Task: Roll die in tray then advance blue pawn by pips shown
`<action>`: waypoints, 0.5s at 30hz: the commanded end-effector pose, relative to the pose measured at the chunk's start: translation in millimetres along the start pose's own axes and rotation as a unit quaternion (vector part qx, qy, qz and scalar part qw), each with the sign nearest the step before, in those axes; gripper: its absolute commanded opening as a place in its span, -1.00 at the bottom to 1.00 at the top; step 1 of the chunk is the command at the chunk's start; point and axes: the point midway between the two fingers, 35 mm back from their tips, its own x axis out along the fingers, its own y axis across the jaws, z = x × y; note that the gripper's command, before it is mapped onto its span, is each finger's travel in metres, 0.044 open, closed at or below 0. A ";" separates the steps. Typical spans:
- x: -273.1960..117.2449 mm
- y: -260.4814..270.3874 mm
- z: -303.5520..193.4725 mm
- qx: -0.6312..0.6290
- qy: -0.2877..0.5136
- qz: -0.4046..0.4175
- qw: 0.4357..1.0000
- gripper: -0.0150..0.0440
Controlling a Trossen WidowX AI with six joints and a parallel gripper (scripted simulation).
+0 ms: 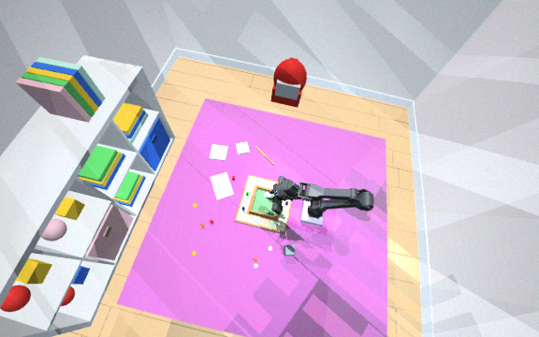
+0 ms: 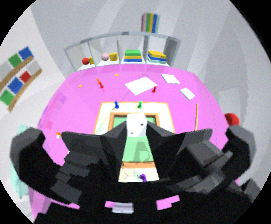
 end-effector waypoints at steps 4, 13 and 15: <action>0.1 0.0 0.3 0.000 0.000 0.000 1.000 -0.49; 0.1 0.0 0.3 0.000 0.000 0.000 1.000 0.13; -0.9 0.0 1.6 0.000 0.000 0.000 1.000 0.31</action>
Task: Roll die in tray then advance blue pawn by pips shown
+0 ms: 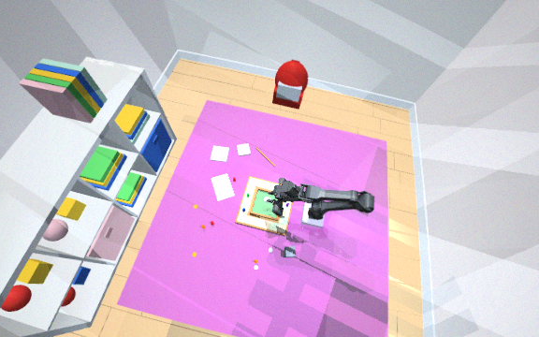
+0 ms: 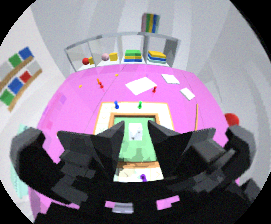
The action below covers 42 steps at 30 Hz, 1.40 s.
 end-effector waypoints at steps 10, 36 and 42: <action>-23.9 0.1 29.3 -0.002 0.019 0.000 1.000 1.00; 66.1 27.3 42.6 0.143 0.383 -0.058 0.911 0.38; 121.6 64.3 61.1 0.290 0.385 -0.126 0.867 0.19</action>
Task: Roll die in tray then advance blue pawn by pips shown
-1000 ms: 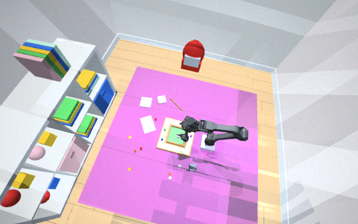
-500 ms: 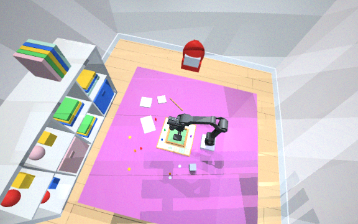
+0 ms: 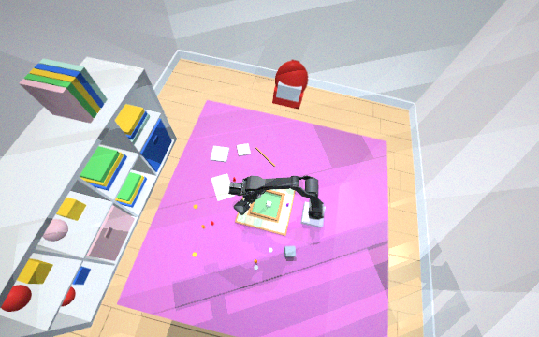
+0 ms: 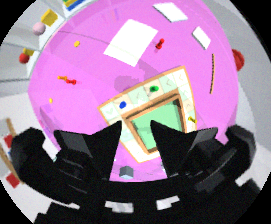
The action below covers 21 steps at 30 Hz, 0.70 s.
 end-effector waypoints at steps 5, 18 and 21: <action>19.7 34.2 13.0 0.097 0.014 -0.008 0.995 0.19; 35.0 31.9 13.7 0.097 0.014 -0.008 0.995 0.19; 38.7 31.9 13.7 0.097 0.014 -0.008 0.995 0.19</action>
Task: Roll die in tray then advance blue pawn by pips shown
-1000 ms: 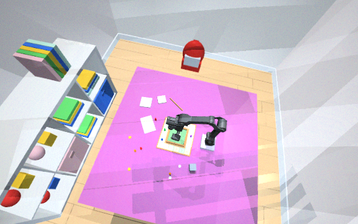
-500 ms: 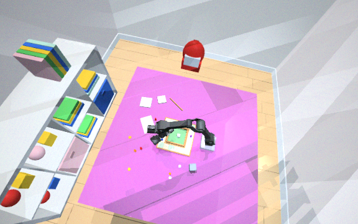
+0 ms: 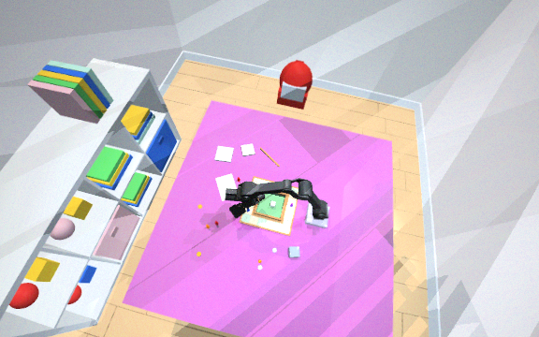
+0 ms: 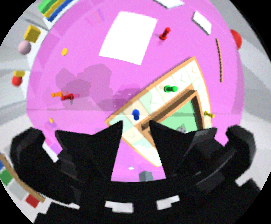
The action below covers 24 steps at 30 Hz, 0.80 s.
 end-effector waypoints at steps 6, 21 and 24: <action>15.1 -1.0 -1.0 0.002 0.004 -0.002 1.000 0.19; 38.8 -1.5 -1.2 0.002 0.003 -0.002 1.000 0.19; 42.3 -1.6 -1.3 0.002 0.003 -0.002 1.000 0.19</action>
